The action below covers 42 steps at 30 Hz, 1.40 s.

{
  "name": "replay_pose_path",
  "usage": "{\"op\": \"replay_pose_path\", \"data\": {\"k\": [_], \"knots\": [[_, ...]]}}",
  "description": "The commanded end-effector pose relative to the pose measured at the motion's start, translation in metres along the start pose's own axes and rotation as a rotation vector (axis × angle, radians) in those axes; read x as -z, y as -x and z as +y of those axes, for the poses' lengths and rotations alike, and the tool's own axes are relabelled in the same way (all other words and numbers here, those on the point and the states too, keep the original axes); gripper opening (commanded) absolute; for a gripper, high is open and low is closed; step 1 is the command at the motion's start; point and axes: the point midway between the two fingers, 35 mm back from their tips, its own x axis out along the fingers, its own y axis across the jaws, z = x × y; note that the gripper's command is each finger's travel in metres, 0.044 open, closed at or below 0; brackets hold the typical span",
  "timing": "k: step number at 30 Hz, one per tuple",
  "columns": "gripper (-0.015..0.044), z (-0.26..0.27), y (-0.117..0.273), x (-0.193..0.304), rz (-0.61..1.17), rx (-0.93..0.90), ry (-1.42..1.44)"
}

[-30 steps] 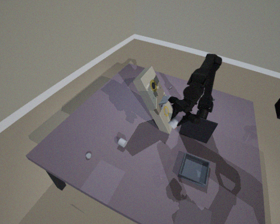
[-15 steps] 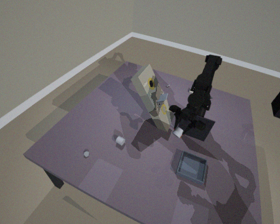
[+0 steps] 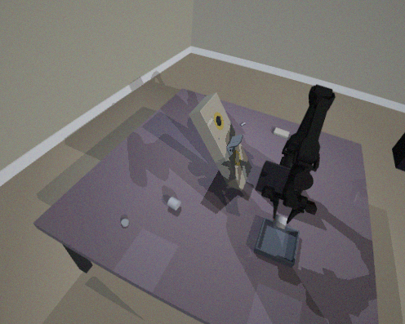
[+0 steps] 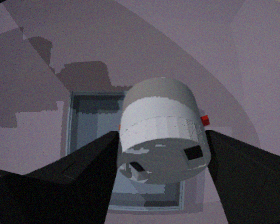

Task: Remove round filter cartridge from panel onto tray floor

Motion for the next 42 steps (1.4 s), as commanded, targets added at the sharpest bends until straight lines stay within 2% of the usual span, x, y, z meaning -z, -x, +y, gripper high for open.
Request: {"op": "replay_pose_path", "data": {"k": [1, 10, 26, 31, 42], "knots": [[0.0000, 0.024, -0.020, 0.021, 0.012, -0.058, 0.098], [0.0000, 0.031, -0.028, 0.030, 0.016, -0.077, 0.130], [0.0000, 0.031, -0.085, 0.064, 0.016, -0.078, 0.130], [0.0000, 0.031, -0.090, 0.068, 0.017, -0.078, 0.130], [0.0289, 0.030, -0.087, 0.065, 0.021, -0.073, 0.134]]}}
